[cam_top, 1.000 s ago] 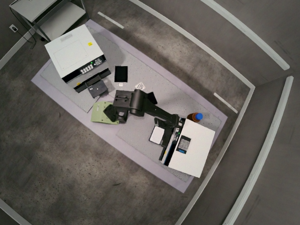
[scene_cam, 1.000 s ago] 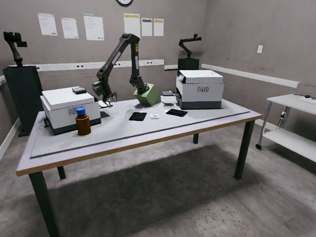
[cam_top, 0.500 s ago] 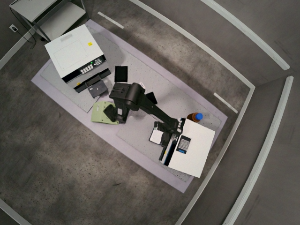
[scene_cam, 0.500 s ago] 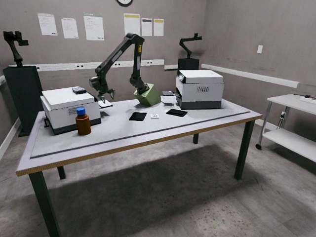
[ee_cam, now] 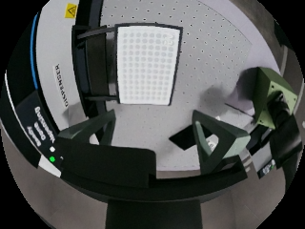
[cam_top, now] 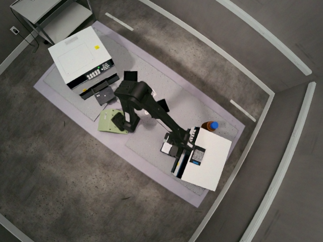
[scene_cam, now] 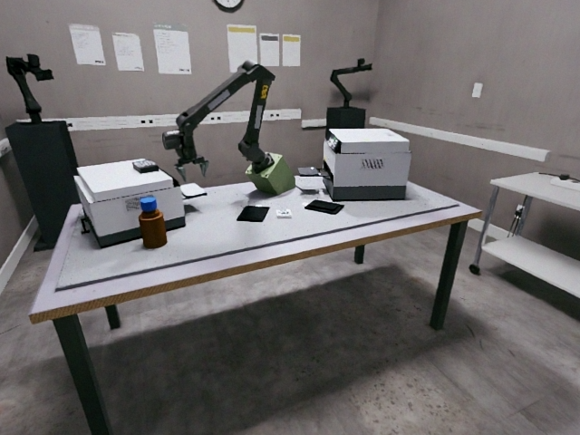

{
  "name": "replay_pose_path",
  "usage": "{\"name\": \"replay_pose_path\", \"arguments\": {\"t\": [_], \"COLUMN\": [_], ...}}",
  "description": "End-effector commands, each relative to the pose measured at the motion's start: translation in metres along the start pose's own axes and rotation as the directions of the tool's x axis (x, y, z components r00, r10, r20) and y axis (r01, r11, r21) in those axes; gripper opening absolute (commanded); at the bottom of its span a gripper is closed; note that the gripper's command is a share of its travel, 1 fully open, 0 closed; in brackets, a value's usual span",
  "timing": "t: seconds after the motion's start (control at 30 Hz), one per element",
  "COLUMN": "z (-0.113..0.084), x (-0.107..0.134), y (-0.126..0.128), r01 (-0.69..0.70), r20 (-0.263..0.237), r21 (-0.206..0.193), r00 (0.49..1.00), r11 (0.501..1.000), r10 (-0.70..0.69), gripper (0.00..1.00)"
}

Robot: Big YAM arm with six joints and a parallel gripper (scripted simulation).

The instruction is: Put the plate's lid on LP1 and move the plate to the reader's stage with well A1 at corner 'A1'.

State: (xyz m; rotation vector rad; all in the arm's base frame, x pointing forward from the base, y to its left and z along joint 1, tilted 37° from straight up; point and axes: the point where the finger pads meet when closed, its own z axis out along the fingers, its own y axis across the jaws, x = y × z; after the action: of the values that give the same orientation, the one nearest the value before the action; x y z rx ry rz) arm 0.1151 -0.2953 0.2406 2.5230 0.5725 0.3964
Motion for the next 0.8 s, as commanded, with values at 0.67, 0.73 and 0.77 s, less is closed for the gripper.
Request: {"name": "replay_pose_path", "arguments": {"t": [0.67, 0.73, 0.77], "z": [-0.038, -0.039, -0.039], "x": [-0.024, -0.024, -0.027], "y": [0.022, 0.024, 0.024], "r01": [-0.051, -0.049, -0.051], "r20": [0.02, 0.02, 0.027], "r21": [-0.067, -0.068, -0.073], "r00": [0.998, 0.999, 0.998], "r11": [0.996, 0.996, 0.996], "r10": [0.052, 0.05, 0.053], "gripper": [1.0, 1.0, 1.0]}}
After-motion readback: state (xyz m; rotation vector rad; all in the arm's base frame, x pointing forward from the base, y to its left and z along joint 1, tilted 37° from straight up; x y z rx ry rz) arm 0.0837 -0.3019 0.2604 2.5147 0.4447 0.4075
